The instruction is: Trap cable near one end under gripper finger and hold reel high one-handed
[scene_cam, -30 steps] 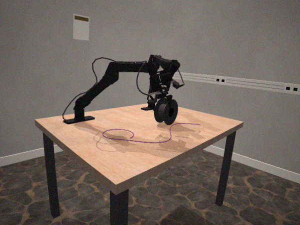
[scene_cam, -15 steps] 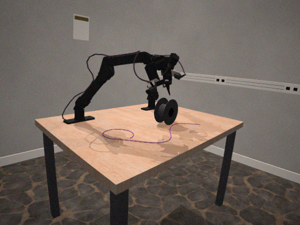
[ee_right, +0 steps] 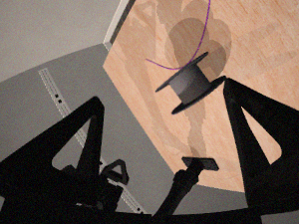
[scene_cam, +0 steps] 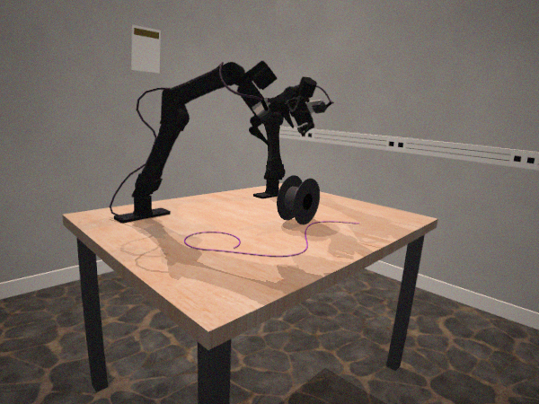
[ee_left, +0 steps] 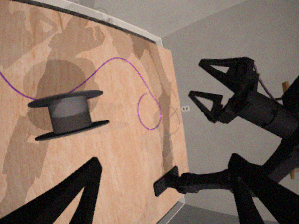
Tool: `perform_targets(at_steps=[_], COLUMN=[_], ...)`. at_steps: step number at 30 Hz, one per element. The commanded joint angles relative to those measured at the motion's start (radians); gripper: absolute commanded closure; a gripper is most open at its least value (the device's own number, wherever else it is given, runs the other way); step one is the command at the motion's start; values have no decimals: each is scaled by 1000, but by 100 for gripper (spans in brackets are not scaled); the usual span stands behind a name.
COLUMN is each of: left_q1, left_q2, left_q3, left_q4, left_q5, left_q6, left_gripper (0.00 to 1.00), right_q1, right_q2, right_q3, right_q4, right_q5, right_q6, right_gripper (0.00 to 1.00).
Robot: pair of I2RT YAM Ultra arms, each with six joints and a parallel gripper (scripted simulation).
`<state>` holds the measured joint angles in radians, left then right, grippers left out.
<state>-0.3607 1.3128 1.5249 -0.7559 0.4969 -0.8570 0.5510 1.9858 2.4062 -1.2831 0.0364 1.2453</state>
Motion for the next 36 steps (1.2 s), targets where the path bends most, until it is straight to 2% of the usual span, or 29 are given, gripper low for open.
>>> perform_targets(at_steps=[1,8,10,11,13,25,27,29,31,36], left_q1=[-2,1,1,4,1,6,6,12,3,6], left_q2=[-59,-115,-115,-102,-151,-233,-233,-214,-273,-292], left_q3=[74,197,197,225,258,451,451,489,514,570], left_q4=[-64,-139,-139,-160,-178,-298,-298,-324,-338,-374], left_q5=[-64,-153,-153,-163,-193,-333,-333,-349,-371,-411], left_q6=[110,268,268,298,340,591,591,631,663,735], left_gripper=[0,0,0,0,0,0,0,0,0,0], right_q1=[5,7,7,4,5,8,8,2,4,10], right_q2=[-99,-281,-281,-315,-367,-664,-664,-713,-753,-841], right_q3=[-14,-41,-41,-63,-64,-124,-124,-144,-152,-174], right_q4=[4,8,8,19,21,40,40,53,56,65], right_q5=[-1,-2,-2,-13,-12,-8,-8,-19,-18,-14], right_q6=[-153,-381,-381,-421,-485,-848,-848,-905,-954,-1060], right_gripper=[0,0,0,0,0,0,0,0,0,0])
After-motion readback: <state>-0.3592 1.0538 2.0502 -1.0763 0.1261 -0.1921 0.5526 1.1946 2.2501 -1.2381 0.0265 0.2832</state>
